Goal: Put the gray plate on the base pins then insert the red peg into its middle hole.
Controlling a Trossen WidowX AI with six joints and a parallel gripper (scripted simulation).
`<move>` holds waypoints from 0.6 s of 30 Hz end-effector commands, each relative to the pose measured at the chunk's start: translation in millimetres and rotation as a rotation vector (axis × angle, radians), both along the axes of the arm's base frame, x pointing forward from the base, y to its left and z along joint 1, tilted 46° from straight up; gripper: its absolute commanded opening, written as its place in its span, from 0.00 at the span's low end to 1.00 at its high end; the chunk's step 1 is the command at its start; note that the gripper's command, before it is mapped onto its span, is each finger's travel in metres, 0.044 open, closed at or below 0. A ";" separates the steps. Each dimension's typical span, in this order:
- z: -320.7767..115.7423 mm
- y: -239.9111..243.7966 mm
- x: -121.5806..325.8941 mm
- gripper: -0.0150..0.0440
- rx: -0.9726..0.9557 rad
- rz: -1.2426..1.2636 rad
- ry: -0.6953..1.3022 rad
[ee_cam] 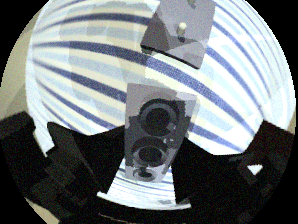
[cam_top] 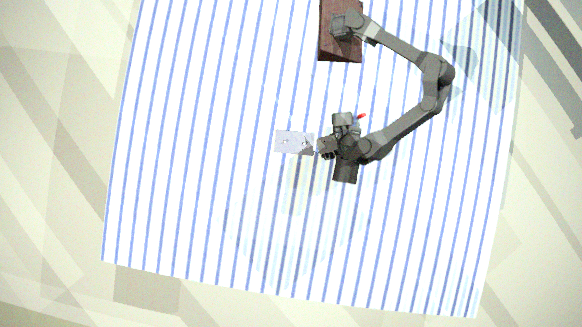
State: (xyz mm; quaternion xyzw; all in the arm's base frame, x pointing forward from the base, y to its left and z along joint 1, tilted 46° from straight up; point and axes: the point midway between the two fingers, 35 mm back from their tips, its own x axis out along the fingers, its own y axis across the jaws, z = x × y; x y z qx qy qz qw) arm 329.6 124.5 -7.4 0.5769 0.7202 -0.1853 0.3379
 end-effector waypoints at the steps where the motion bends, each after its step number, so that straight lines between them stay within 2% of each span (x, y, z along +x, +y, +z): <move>1: -0.1 0.5 0.1 0.49 0.004 -0.002 0.002; 3: -0.1 0.5 0.1 0.46 0.004 -0.002 0.002; 8: 4.8 -4.3 2.6 0.25 0.002 -0.003 0.001; 18: 25.9 -24.7 11.2 0.25 -0.004 -0.007 -0.001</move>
